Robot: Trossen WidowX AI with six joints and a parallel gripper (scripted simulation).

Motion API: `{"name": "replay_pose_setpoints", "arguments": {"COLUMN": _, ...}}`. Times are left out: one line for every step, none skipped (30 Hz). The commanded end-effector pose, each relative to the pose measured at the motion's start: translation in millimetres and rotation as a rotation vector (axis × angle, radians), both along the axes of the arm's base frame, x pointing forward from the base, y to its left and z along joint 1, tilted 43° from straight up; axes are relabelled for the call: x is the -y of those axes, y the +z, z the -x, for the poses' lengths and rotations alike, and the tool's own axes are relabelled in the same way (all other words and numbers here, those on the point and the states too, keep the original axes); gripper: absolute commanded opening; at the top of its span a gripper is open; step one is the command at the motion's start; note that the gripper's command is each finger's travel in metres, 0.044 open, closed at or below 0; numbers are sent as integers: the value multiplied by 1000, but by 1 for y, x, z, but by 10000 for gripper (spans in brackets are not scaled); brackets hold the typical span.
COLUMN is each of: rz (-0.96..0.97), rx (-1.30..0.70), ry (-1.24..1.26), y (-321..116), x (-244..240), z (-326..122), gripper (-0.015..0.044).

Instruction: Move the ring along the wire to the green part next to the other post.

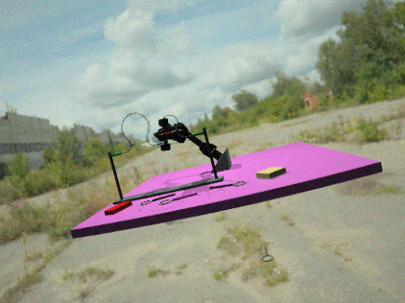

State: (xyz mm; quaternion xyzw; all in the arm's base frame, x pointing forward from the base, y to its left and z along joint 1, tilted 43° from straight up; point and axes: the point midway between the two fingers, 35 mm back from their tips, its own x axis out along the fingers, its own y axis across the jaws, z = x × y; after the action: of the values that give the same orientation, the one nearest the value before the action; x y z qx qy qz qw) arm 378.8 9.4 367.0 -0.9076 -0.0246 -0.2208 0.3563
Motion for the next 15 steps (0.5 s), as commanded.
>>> {"name": "replay_pose_setpoints", "arguments": {"rz": -103, "rx": -12, "ry": -6, "y": -12, "x": 12, "z": -1, "gripper": -150}}
{"name": "replay_pose_setpoints", "arguments": {"rz": -128, "rx": -16, "ry": -7, "y": -15, "x": 15, "z": -1, "gripper": -150}}
{"name": "replay_pose_setpoints", "arguments": {"rz": -152, "rx": -19, "ry": -8, "y": -18, "x": 17, "z": -2, "gripper": -150}}
{"name": "replay_pose_setpoints", "arguments": {"rz": -177, "rx": -22, "ry": -8, "y": -21, "x": 19, "z": -2, "gripper": -150}}
{"name": "replay_pose_setpoints", "arguments": {"rz": -201, "rx": -26, "ry": -9, "y": -24, "x": 22, "z": -2, "gripper": -150}}
{"name": "replay_pose_setpoints", "arguments": {"rz": -226, "rx": -29, "ry": -10, "y": -28, "x": 24, "z": -2, "gripper": -150}}
{"name": "replay_pose_setpoints", "arguments": {"rz": -250, "rx": -33, "ry": -11, "y": -31, "x": 26, "z": -3, "gripper": -150}}
{"name": "replay_pose_setpoints", "arguments": {"rz": -275, "rx": -36, "ry": -11, "y": -34, "x": 28, "z": -3, "gripper": -150}}
{"name": "replay_pose_setpoints", "arguments": {"rz": -300, "rx": -40, "ry": -12, "y": -38, "x": 30, "z": -3, "gripper": -150}}
{"name": "replay_pose_setpoints", "arguments": {"rz": -324, "rx": -43, "ry": -13, "y": -41, "x": 32, "z": -3, "gripper": -150}}
{"name": "replay_pose_setpoints", "arguments": {"rz": -349, "rx": -46, "ry": -14, "y": -45, "x": 34, "z": -3, "gripper": -150}}
{"name": "replay_pose_setpoints", "arguments": {"rz": -374, "rx": -50, "ry": -15, "y": -48, "x": 36, "z": -3, "gripper": -150}}
{"name": "replay_pose_setpoints", "arguments": {"rz": -398, "rx": -53, "ry": -15, "y": -52, "x": 38, "z": -4, "gripper": -150}}
{"name": "replay_pose_setpoints", "arguments": {"rz": -423, "rx": -57, "ry": -16, "y": -56, "x": 39, "z": -4, "gripper": -150}}
{"name": "replay_pose_setpoints", "arguments": {"rz": -448, "rx": -61, "ry": -16, "y": -59, "x": 41, "z": -4, "gripper": -150}}
